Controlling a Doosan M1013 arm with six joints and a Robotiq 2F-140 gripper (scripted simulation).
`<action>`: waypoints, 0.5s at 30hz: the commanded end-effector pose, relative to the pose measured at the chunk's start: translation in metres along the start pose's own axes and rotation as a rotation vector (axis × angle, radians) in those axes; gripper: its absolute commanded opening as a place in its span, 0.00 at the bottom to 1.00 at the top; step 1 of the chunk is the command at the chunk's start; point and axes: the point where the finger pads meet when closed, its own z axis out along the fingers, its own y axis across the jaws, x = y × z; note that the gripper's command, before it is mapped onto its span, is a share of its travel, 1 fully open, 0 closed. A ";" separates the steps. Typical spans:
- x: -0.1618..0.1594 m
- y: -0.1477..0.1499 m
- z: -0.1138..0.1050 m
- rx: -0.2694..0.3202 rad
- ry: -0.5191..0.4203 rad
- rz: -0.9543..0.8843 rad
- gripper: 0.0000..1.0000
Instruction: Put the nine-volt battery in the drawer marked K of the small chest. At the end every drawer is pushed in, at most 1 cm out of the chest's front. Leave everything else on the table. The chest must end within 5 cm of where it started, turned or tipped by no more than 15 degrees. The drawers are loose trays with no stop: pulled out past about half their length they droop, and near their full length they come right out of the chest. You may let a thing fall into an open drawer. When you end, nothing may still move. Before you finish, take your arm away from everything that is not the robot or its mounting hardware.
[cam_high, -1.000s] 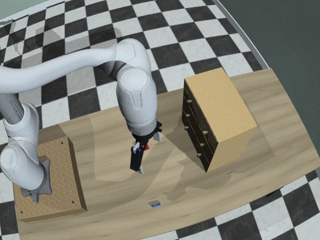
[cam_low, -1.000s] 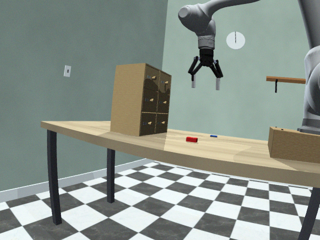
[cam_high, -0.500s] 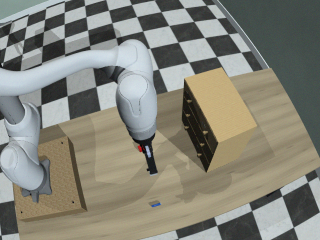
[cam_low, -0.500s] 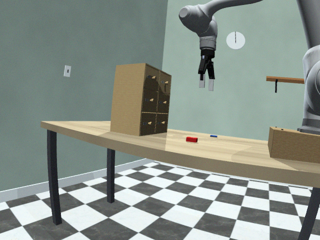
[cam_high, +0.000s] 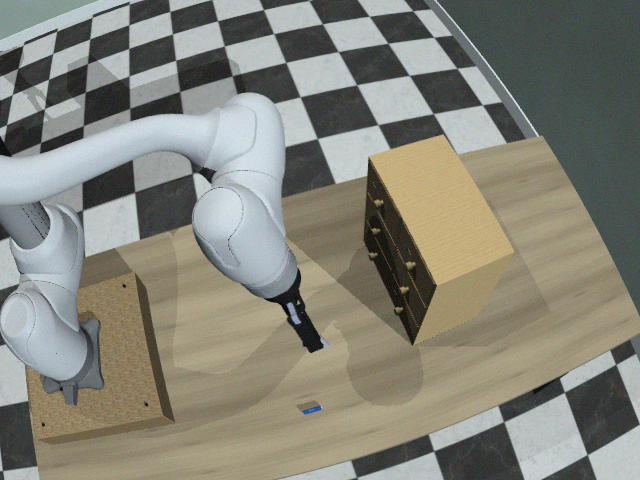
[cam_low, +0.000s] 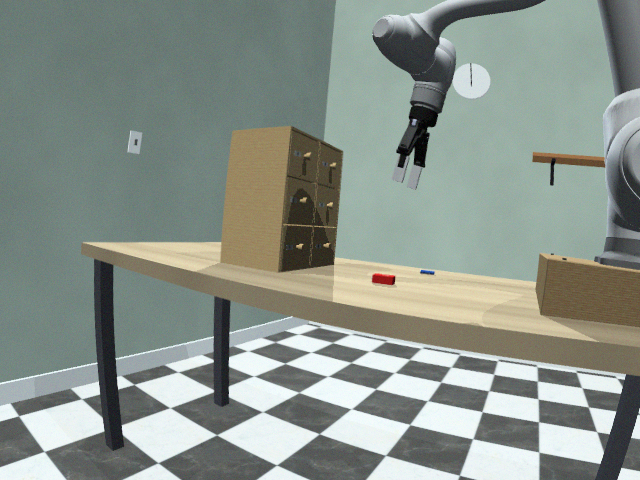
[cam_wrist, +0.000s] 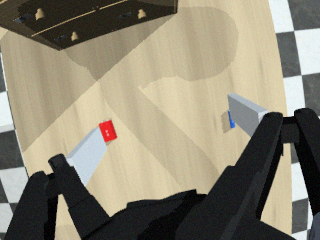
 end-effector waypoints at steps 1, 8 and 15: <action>0.007 0.000 0.018 0.009 0.178 -0.002 1.00; 0.020 0.000 0.037 0.010 0.374 -0.002 1.00; 0.025 0.000 0.044 0.010 0.449 -0.001 1.00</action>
